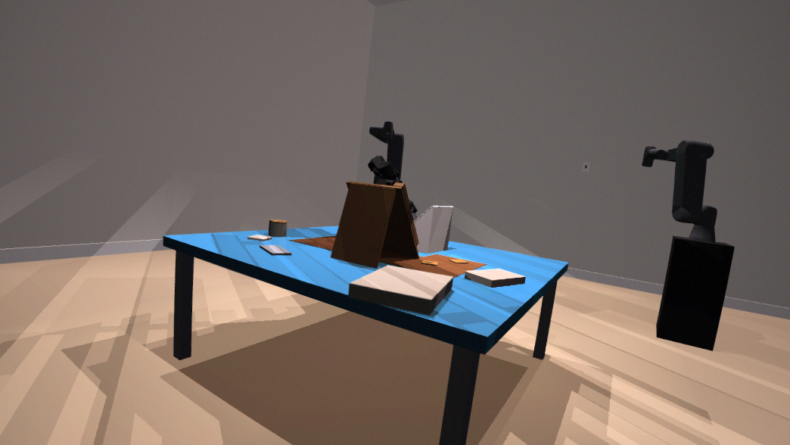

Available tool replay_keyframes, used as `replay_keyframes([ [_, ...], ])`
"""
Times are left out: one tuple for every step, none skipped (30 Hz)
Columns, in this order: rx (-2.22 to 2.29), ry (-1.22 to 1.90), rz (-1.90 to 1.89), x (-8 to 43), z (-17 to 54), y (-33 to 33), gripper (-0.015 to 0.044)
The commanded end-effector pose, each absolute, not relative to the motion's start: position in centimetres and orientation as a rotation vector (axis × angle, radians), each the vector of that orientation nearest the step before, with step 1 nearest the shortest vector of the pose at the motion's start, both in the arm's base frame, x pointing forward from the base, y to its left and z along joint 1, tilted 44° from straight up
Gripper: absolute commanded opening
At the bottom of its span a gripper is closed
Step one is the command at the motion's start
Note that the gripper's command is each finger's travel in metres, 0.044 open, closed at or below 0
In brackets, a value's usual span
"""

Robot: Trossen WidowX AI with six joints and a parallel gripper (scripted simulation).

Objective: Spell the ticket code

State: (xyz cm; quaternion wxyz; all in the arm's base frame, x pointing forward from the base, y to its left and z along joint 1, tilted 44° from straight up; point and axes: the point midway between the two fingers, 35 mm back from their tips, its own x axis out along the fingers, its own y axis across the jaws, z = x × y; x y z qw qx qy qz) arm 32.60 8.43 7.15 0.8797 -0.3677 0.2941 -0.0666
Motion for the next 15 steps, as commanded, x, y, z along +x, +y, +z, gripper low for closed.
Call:
replay_keyframes([
  [-0.762,0.606,-0.145,32.76,7.22,8.74,0.0000],
  [-0.762,0.606,-0.145,32.76,7.19,8.78,0.0000],
  [-0.761,0.606,-0.145,32.76,7.15,8.83,0.0000],
  [-0.761,0.606,-0.145,32.76,7.11,8.88,0.0000],
  [-0.761,0.606,-0.145,32.76,7.08,8.93,0.0000],
  [-0.761,0.606,-0.145,32.76,7.04,8.98,0.0000],
  [-0.761,0.606,-0.145,32.75,7.00,9.03,0.0000],
  [-0.761,0.606,-0.145,32.75,6.97,9.08,0.0000],
  [-0.761,0.606,-0.145,32.75,6.93,9.13,0.0000],
  [-0.761,0.606,-0.145,32.75,6.89,9.17,0.0000],
  [-0.761,0.606,-0.145,32.75,6.86,9.22,0.0000],
  [-0.761,0.606,-0.145,32.74,6.82,9.27,0.0000],
  [-0.761,0.606,-0.145,32.74,6.78,9.31,0.0000],
  [-0.761,0.606,-0.145,32.74,6.75,9.36,0.0000],
  [-0.761,0.606,-0.145,32.74,6.71,9.41,0.0000],
])
